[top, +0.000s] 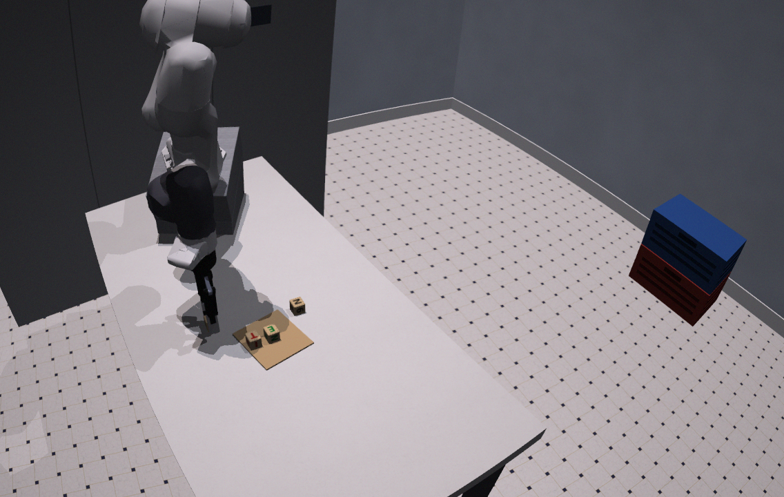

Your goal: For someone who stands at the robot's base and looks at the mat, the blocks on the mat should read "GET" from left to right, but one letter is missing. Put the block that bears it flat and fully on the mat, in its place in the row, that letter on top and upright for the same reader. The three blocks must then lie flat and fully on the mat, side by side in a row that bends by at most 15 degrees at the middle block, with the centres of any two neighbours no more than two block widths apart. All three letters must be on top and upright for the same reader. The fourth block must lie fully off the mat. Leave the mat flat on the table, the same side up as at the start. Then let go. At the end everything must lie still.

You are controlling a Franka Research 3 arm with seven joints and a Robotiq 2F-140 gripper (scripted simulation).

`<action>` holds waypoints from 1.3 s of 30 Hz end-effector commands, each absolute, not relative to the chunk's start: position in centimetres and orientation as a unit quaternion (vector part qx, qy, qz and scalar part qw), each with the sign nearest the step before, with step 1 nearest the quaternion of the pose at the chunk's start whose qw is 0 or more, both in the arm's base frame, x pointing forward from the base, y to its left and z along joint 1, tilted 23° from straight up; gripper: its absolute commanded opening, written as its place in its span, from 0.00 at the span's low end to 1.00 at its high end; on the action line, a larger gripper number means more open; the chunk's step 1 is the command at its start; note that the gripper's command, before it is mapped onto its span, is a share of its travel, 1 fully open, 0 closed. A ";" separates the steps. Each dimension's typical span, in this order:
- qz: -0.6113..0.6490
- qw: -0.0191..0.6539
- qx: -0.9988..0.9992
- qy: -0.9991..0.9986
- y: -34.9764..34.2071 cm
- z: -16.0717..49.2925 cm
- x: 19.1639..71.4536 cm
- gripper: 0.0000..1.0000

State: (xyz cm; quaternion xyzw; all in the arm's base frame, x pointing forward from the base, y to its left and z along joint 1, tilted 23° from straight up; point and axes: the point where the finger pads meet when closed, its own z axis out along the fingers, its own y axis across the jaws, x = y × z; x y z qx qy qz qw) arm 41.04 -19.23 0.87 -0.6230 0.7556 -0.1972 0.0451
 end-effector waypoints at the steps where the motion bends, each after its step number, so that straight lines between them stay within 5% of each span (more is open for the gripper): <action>1: -0.197 0.045 -0.622 0.757 -19.2 1.0 40.9 0.16; 39: -0.197 0.045 -0.622 0.757 -18.4 4.2 39.9 0.16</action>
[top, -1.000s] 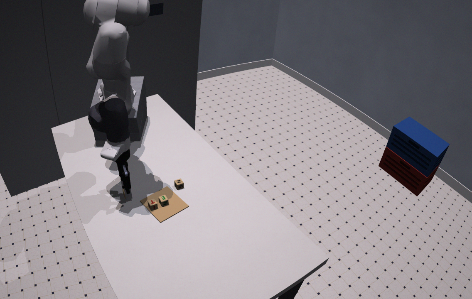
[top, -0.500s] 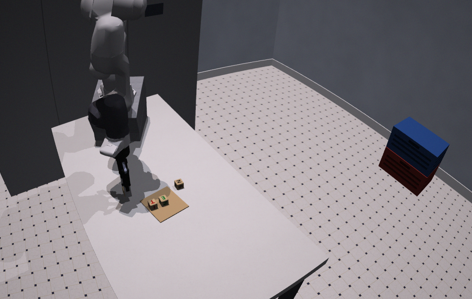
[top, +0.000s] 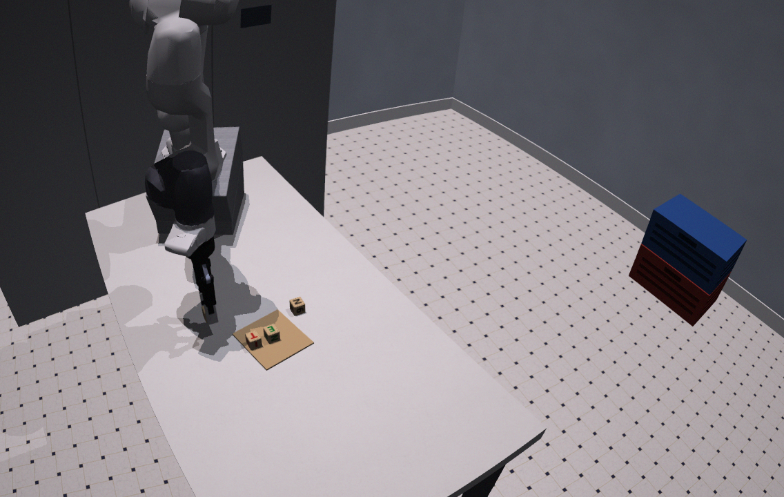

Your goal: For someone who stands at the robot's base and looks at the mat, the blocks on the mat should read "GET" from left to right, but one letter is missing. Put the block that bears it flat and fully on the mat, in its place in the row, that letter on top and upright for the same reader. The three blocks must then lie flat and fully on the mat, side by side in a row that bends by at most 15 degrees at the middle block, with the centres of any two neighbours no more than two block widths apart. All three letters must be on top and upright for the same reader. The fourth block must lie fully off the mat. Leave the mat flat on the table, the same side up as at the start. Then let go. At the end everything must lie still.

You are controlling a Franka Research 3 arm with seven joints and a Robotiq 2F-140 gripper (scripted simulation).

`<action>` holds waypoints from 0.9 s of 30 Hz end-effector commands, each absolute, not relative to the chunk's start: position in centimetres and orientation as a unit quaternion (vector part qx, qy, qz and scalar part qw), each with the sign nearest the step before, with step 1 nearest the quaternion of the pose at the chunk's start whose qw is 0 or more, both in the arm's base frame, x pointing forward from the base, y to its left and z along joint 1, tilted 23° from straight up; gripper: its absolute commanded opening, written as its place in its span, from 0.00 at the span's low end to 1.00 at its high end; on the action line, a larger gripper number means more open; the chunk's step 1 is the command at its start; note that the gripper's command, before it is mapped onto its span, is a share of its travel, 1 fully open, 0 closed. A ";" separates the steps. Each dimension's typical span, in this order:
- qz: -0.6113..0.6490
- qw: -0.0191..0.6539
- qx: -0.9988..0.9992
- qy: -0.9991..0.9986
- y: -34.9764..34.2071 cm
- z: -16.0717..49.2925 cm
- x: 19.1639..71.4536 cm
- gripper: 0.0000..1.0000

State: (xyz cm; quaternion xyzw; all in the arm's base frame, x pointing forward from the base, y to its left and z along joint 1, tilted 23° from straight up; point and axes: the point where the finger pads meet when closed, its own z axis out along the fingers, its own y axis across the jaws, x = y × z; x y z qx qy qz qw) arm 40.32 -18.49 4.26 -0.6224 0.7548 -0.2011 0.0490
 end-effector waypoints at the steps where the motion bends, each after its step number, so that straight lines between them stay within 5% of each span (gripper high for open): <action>1: -0.197 0.045 -0.622 0.757 -18.4 4.3 39.8 0.16; 27: -0.197 0.045 -0.622 0.757 -17.8 6.6 39.0 0.16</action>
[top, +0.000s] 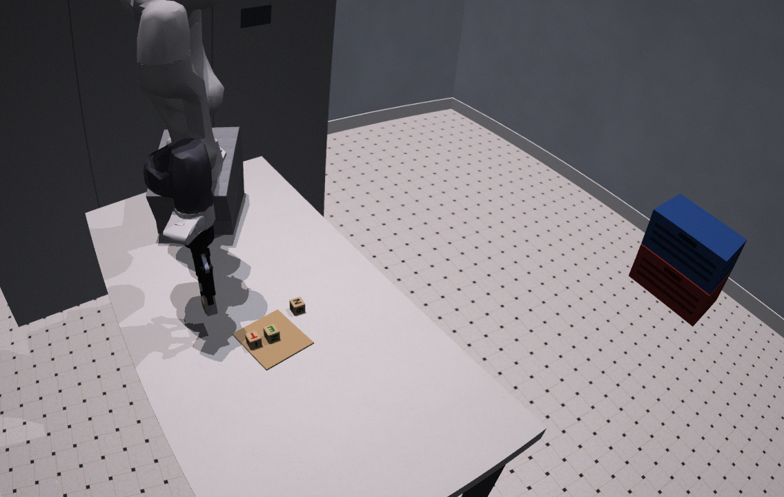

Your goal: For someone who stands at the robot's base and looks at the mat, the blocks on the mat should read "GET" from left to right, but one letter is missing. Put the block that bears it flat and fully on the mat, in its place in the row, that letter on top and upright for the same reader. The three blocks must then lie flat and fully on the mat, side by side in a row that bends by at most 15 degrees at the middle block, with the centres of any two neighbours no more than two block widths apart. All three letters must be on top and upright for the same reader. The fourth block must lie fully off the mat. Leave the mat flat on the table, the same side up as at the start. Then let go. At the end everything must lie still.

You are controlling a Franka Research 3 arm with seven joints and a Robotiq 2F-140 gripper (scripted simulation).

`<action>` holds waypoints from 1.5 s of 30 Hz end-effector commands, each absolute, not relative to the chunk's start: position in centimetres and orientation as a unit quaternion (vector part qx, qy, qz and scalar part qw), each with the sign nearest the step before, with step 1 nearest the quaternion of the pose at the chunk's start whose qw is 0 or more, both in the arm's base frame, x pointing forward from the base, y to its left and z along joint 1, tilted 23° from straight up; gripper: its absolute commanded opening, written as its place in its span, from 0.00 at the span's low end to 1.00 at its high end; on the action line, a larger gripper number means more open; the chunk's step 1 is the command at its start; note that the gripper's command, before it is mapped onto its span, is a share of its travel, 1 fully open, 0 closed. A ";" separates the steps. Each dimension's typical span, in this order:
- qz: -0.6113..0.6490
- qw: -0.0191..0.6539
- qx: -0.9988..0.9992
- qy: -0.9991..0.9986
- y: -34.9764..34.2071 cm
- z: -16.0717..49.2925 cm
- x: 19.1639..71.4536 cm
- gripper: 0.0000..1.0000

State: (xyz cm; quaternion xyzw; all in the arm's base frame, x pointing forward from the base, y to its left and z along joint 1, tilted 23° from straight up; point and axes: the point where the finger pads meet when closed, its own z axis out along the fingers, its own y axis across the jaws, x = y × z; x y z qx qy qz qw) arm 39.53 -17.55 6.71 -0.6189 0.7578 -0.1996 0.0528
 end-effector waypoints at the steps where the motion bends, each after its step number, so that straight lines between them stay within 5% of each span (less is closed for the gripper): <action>1: -0.197 0.045 -0.622 0.757 -17.7 6.7 39.0 0.16; 45: -0.197 0.045 -0.622 0.757 -16.9 9.9 37.9 0.16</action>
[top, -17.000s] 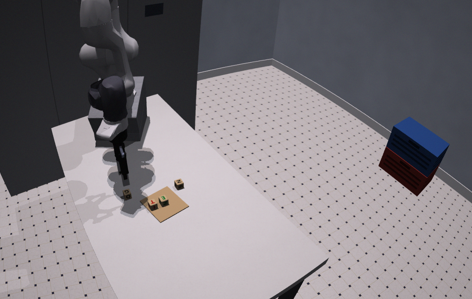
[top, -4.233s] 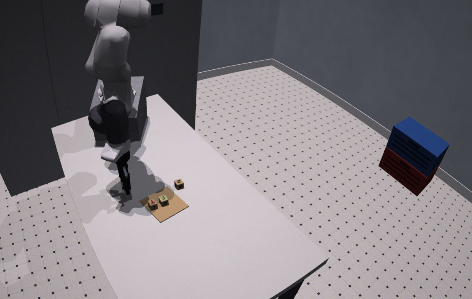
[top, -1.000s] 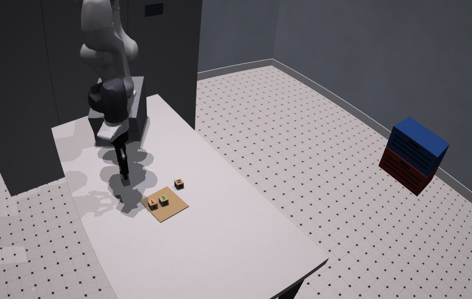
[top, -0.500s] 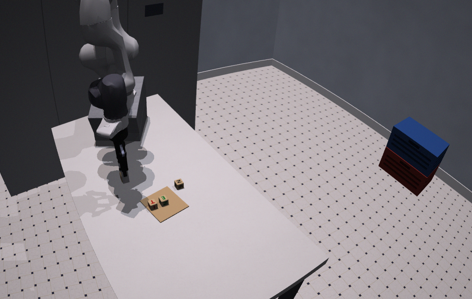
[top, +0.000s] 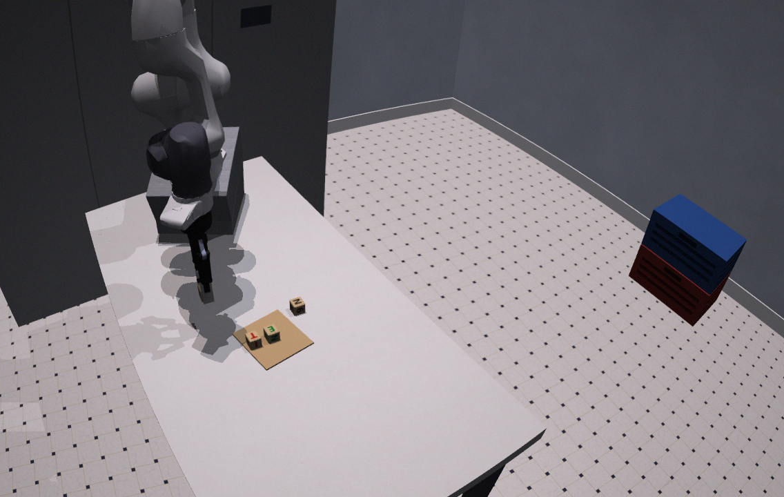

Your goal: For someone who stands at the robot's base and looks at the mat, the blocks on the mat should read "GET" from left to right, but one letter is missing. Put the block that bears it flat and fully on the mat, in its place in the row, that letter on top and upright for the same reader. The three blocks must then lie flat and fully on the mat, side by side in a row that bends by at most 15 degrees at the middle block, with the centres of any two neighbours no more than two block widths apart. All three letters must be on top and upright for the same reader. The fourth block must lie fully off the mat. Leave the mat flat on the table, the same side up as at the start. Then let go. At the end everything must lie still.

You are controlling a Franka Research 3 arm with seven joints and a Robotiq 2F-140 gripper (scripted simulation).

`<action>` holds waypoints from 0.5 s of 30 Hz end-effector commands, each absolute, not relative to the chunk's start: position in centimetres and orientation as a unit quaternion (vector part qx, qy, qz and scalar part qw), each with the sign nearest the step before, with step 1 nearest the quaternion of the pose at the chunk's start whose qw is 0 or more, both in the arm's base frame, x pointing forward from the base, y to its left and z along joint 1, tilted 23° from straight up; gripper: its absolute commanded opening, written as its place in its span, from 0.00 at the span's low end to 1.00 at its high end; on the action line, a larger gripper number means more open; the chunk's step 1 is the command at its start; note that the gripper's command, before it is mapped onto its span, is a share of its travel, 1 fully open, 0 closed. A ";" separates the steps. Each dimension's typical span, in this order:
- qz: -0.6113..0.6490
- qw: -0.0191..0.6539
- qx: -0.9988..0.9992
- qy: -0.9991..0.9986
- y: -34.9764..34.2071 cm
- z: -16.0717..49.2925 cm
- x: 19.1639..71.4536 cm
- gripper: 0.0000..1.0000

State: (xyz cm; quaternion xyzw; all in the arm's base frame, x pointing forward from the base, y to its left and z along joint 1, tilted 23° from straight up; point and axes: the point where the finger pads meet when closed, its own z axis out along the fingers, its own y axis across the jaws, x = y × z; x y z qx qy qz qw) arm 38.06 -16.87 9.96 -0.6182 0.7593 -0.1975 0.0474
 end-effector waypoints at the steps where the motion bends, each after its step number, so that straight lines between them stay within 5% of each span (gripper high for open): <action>1: -0.197 0.045 -0.622 0.757 -16.9 9.9 37.9 0.16; 8: -0.197 0.040 -0.625 0.754 -15.9 10.1 39.3 0.16; 15: -0.198 0.029 -0.640 0.742 -7.8 10.3 46.5 0.16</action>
